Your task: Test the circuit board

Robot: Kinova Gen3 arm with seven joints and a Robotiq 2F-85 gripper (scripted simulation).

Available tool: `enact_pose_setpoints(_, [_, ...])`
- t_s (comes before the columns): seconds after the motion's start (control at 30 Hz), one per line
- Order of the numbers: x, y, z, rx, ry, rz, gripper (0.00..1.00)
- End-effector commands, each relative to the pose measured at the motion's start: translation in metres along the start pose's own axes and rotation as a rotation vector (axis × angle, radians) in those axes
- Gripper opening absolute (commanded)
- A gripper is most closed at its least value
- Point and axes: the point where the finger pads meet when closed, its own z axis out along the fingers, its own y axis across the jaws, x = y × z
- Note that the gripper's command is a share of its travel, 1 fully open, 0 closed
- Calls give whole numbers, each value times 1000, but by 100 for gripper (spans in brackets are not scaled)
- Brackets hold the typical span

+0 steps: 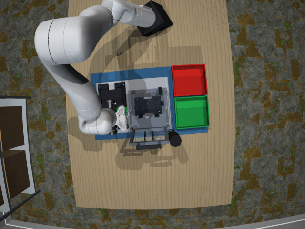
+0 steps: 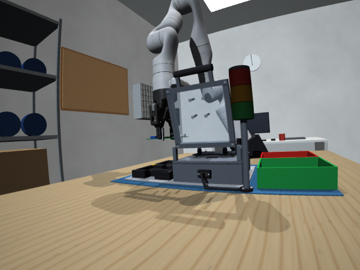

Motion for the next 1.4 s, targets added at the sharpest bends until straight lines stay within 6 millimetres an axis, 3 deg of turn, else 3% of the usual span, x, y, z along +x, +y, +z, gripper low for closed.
enact_pose_setpoints(0.0, [12,-1,-2,-3,1,-14,77])
enact_pose_setpoints(1.13, [112,-27,-9,-3,1,-14,77])
enact_pose_setpoints(1.37, [124,-30,-10,-3,1,-14,77])
